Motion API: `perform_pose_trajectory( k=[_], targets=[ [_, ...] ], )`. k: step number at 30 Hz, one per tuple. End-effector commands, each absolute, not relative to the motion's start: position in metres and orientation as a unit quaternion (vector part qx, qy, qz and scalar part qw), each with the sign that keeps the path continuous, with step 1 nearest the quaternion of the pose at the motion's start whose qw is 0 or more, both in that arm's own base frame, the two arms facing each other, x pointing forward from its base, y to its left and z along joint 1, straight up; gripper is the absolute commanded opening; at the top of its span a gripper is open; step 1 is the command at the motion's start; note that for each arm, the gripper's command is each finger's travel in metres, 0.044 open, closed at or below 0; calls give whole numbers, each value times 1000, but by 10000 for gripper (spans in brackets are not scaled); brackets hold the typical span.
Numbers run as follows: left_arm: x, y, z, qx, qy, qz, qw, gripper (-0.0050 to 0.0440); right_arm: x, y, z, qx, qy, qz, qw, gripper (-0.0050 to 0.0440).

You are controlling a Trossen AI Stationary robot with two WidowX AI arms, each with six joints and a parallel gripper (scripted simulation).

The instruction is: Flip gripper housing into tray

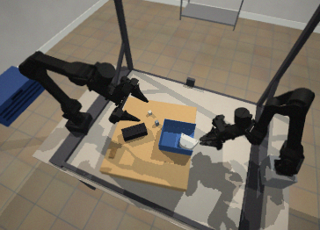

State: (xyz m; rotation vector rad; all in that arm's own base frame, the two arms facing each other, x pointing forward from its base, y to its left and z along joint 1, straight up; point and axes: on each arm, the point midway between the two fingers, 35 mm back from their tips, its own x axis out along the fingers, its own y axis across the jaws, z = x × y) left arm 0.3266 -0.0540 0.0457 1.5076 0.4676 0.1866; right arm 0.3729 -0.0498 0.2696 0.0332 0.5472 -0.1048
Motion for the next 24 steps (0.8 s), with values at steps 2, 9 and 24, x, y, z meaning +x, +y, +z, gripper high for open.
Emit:
perform_pose_trajectory(
  k=[2,9,24],
  targets=[
    [350,-47,50,673,201,90,706,198,372,-50,280,14,258,-53,965,436],
    [350,-47,50,673,201,90,706,171,372,-50,280,14,258,-53,965,436],
    [350,-47,52,673,201,90,706,118,372,-50,280,14,258,-53,965,436]
  ],
)
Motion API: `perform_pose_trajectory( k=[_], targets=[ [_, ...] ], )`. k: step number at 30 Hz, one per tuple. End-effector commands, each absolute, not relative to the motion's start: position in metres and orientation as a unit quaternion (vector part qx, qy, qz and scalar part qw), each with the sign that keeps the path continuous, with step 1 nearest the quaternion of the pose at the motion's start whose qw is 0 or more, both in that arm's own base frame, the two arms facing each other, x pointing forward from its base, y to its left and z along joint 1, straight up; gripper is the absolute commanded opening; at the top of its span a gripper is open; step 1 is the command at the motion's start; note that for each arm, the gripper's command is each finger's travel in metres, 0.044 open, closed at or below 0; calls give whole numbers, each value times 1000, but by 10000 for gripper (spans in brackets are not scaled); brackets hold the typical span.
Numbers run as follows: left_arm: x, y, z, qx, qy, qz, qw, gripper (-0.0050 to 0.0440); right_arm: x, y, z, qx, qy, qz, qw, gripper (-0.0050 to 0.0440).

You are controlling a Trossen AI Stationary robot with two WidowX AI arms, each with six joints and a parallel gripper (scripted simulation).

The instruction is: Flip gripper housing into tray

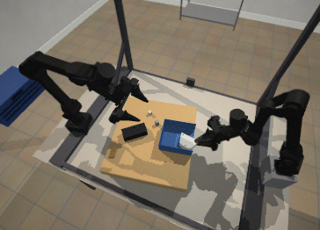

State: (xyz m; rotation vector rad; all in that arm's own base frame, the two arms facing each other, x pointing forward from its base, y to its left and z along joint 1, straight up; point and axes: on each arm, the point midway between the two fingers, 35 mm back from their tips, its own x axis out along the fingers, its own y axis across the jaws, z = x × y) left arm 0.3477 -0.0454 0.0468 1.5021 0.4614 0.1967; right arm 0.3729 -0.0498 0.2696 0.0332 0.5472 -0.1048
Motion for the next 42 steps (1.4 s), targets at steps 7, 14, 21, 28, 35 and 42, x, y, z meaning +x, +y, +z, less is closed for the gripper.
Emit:
perform_pose_trajectory(
  k=[7,14,21,28,35,42],
  targets=[
    [349,-46,52,672,203,92,706,118,372,-50,280,14,258,-53,965,436],
    [350,-47,58,672,203,92,706,118,372,-50,280,14,258,-53,965,436],
    [351,-47,63,672,203,92,706,118,372,-50,280,14,258,-53,965,436],
    [352,-47,70,672,203,93,706,118,372,-50,280,14,258,-53,965,436],
    [352,-48,77,672,203,93,706,118,372,-50,280,14,258,-53,965,436],
    [352,-48,82,672,203,93,706,118,372,-50,280,14,258,-53,965,436]
  ],
)
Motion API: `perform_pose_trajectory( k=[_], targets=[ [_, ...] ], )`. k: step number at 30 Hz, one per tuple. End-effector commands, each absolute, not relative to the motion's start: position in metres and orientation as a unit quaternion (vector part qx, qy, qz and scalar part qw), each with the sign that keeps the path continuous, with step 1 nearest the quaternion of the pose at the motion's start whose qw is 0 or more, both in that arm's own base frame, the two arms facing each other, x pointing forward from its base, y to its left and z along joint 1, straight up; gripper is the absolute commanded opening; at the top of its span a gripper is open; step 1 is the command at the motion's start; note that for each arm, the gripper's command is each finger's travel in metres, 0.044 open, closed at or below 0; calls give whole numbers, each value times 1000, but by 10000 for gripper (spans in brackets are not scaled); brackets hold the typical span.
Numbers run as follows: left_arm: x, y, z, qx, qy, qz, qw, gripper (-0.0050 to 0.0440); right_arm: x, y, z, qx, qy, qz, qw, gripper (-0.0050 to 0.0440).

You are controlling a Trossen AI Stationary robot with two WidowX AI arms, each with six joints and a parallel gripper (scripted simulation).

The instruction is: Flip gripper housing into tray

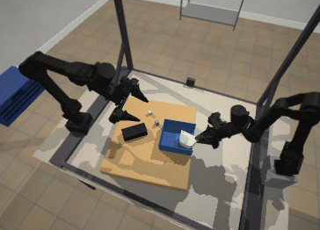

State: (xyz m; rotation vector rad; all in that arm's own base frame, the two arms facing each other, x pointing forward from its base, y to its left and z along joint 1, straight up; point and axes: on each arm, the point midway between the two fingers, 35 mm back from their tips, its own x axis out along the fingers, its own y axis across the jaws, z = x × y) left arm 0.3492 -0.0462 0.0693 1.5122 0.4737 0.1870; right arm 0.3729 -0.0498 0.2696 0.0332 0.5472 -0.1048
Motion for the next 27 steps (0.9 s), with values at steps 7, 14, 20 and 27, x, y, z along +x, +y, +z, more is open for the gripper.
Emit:
perform_pose_trajectory(
  k=[7,14,20,27],
  targets=[
    [352,-48,89,672,202,93,707,118,372,-50,280,14,258,-53,965,436],
    [352,-48,95,672,202,93,707,118,372,-50,280,14,258,-53,965,436],
    [352,-47,101,672,202,93,707,118,372,-50,280,14,258,-53,965,436],
    [351,-47,108,672,202,93,707,118,372,-50,280,14,258,-53,965,436]
  ],
)
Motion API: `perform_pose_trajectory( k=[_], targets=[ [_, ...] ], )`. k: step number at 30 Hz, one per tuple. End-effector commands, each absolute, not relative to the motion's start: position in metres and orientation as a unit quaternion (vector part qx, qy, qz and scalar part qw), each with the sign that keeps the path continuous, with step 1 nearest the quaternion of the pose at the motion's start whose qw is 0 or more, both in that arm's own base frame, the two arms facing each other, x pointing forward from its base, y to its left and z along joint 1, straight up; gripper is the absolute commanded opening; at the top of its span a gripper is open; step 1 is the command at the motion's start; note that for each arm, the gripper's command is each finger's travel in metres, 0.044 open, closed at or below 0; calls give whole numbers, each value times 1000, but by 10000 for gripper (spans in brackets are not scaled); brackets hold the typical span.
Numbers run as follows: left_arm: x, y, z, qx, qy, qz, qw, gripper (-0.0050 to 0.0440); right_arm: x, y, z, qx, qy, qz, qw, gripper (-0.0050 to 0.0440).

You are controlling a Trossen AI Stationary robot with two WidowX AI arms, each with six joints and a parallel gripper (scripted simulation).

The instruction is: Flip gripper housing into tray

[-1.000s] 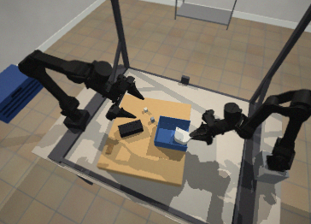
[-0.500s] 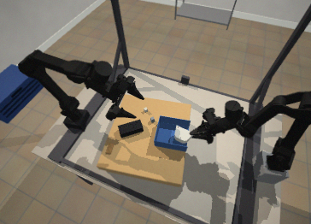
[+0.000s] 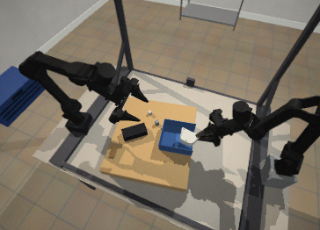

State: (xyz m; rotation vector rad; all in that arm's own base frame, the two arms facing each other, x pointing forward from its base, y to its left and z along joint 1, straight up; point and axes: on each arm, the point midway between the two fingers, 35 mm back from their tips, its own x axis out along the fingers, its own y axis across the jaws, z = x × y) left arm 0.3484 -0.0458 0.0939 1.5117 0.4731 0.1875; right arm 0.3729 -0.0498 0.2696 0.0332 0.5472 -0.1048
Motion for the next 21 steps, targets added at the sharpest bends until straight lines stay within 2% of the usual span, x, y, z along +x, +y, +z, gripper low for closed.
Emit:
perform_pose_trajectory(
  k=[1,21],
  targets=[
    [351,-47,108,672,202,93,707,118,372,-50,280,14,258,-53,965,436],
    [349,-46,119,672,202,93,707,118,372,-50,280,14,258,-53,965,436]
  ],
)
